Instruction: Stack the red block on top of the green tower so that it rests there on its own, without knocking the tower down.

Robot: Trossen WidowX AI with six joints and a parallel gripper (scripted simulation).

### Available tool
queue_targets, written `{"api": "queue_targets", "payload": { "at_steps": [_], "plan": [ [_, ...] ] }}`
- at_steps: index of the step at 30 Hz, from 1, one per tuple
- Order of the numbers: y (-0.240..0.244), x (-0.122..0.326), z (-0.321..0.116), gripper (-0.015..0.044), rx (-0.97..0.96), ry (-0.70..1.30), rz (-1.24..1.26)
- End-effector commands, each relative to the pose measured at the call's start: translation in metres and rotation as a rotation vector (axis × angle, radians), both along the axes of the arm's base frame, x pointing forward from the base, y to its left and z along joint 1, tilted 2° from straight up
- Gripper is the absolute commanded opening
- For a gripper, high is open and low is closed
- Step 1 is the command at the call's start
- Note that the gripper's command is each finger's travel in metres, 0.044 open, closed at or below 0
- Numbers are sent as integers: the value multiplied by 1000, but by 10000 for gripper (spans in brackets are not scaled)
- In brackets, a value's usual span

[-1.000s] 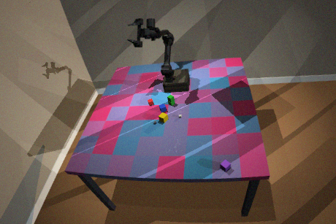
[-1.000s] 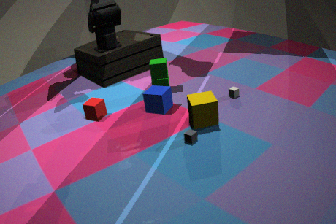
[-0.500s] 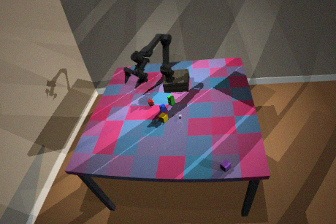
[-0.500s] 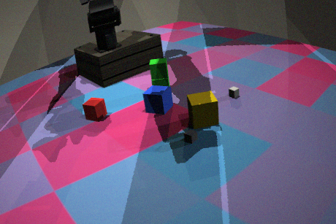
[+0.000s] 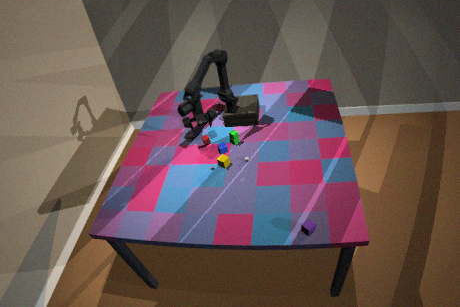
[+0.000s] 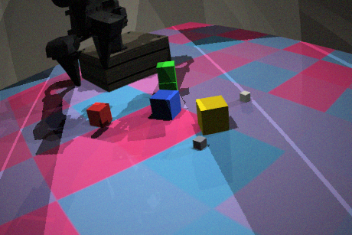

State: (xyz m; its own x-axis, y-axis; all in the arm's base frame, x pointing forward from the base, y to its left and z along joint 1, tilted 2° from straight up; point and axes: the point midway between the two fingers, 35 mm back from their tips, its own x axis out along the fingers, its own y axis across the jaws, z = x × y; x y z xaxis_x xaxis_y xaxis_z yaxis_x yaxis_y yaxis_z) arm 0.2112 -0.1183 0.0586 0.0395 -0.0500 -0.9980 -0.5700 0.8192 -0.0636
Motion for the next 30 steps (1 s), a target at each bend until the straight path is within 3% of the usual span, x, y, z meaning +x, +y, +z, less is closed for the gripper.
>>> {"api": "queue_targets", "payload": {
  "at_steps": [1,5,12,30],
  "plan": [
    [-1,-9,1,440,13,5,-12],
    [-2,-9,-4,440,13,5,-12],
    [-4,-6,-49,440,13,5,-12],
    [-5,-5,-71,440,13,5,-12]
  ]
}}
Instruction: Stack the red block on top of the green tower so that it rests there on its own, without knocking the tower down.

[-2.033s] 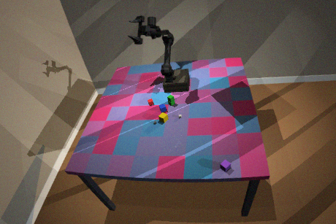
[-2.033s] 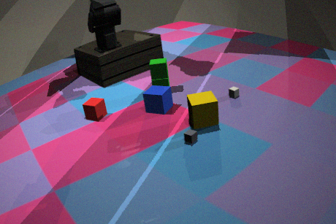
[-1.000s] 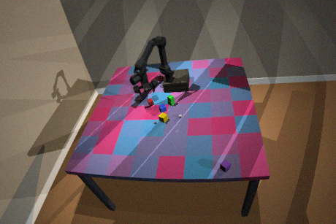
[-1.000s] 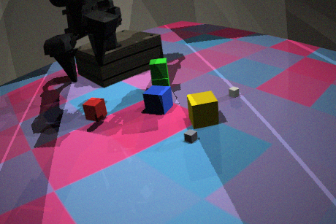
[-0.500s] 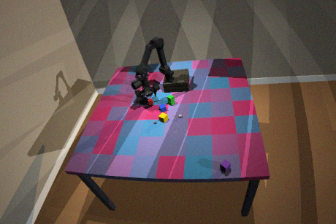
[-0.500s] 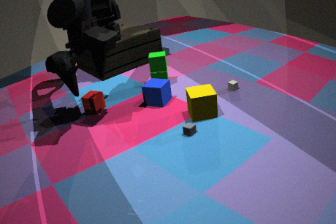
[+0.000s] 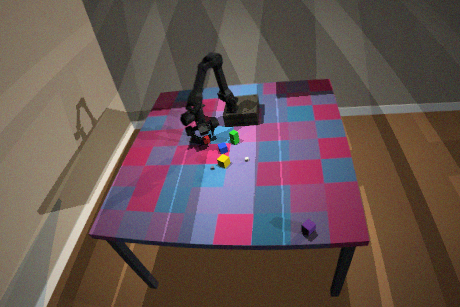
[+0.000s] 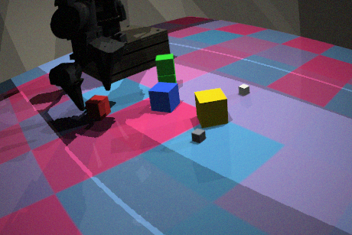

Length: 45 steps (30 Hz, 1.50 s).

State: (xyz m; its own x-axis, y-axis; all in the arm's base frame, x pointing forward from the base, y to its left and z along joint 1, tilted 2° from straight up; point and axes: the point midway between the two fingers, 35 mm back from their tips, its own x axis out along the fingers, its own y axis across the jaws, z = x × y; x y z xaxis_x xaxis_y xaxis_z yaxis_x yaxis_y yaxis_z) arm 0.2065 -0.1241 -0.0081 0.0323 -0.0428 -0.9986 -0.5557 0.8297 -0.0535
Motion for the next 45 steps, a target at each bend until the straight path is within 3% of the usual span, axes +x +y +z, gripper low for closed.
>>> {"api": "queue_targets", "payload": {
  "at_steps": [1,27,37,45],
  "plan": [
    [1,0,-6,440,5,-1,5],
    [1,-1,-28,440,5,-1,5],
    [1,-1,-28,178,5,-1,5],
    [1,-1,-28,124,5,-1,5]
  ]
}}
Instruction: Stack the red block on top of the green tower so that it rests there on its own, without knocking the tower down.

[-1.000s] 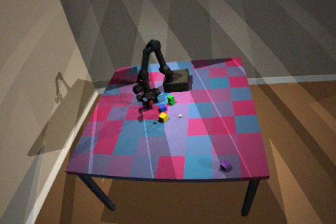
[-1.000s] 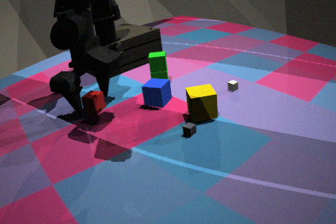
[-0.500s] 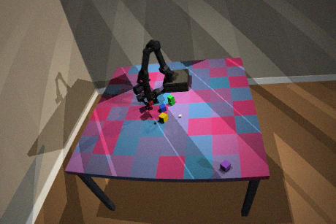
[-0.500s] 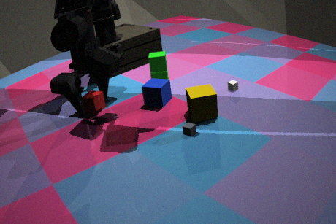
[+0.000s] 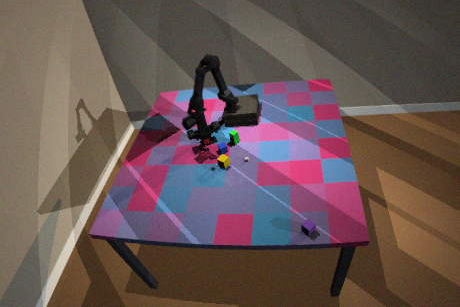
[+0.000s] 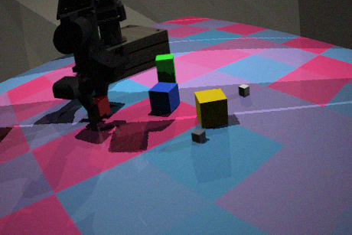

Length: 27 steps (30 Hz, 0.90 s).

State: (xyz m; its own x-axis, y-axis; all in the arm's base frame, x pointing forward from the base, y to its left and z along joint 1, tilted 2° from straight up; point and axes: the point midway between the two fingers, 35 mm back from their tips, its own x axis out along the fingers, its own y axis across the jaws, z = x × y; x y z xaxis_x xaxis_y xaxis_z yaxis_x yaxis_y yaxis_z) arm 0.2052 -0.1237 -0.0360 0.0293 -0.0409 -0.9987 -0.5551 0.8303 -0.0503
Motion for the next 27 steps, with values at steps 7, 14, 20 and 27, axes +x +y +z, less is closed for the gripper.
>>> {"api": "queue_targets", "payload": {
  "at_steps": [7,14,20,27],
  "plan": [
    [0,0,18,0,3,-4,6],
    [2,-1,53,0,3,-4,6],
    [3,-2,82,0,3,-5,6],
    [4,-3,115,0,3,-5,6]
  ]
}}
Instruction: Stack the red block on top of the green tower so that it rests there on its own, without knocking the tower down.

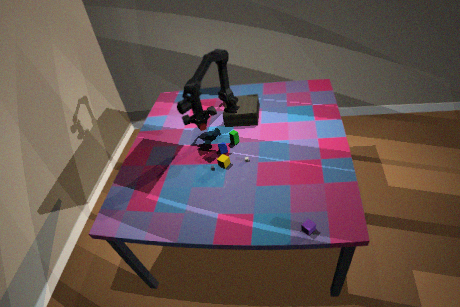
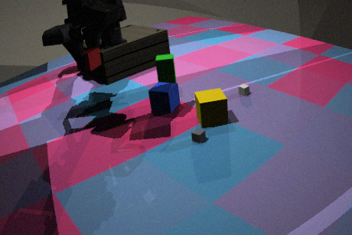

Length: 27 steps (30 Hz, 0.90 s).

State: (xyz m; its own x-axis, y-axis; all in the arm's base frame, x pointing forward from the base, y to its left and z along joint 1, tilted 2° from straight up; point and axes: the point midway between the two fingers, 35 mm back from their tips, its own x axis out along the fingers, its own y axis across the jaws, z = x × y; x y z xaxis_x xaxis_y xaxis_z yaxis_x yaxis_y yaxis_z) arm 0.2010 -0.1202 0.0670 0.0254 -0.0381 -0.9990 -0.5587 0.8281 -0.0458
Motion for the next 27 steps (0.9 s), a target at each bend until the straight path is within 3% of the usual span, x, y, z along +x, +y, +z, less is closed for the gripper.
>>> {"api": "queue_targets", "payload": {
  "at_steps": [1,9,27],
  "plan": [
    [1,1,15,0,0,-9,2],
    [2,2,16,0,0,-9,2],
    [72,15,14,0,9,-9,2]
  ]
}}
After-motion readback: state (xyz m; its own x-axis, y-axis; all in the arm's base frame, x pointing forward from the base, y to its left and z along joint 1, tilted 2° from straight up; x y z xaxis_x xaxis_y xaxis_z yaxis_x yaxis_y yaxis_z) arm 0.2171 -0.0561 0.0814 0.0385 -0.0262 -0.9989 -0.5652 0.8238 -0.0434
